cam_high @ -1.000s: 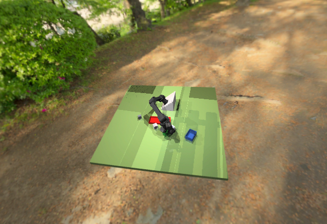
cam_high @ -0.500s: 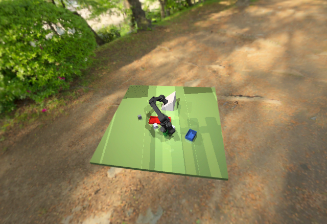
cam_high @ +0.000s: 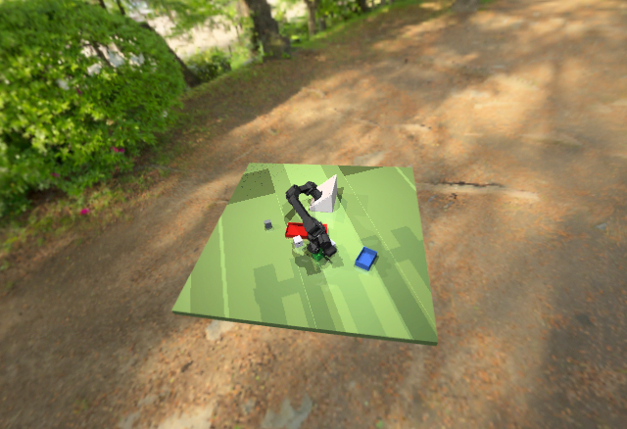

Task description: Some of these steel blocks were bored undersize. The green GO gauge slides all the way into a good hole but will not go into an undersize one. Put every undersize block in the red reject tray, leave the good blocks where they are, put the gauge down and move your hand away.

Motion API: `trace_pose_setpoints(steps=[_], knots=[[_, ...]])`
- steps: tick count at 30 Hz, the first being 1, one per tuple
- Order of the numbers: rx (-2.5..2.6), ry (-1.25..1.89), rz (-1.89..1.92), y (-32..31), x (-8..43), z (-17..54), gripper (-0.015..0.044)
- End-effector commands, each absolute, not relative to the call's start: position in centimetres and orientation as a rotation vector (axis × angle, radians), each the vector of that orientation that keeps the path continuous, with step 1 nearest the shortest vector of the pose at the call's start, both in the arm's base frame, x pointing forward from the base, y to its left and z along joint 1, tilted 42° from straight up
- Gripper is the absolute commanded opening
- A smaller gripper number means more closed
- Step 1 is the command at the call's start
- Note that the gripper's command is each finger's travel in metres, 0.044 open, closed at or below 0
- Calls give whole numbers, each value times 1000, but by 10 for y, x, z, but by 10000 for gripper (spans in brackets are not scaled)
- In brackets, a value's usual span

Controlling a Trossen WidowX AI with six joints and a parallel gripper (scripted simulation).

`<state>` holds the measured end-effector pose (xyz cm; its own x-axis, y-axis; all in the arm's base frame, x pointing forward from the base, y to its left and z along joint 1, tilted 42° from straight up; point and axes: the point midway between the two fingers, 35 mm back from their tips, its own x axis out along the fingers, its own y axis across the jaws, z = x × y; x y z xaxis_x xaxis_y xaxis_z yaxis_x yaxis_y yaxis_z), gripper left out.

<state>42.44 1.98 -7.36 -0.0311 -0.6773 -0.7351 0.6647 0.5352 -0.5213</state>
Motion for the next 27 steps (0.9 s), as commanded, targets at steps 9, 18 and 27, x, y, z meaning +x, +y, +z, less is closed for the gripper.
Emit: trace_pose_setpoints(steps=[9, 18, 27], knots=[[-7, 1186, -1071, 24, 423, -74, 0], [-7, 1186, -1071, 24, 422, -75, 0], [-7, 1186, -1071, 25, 421, -75, 0]])
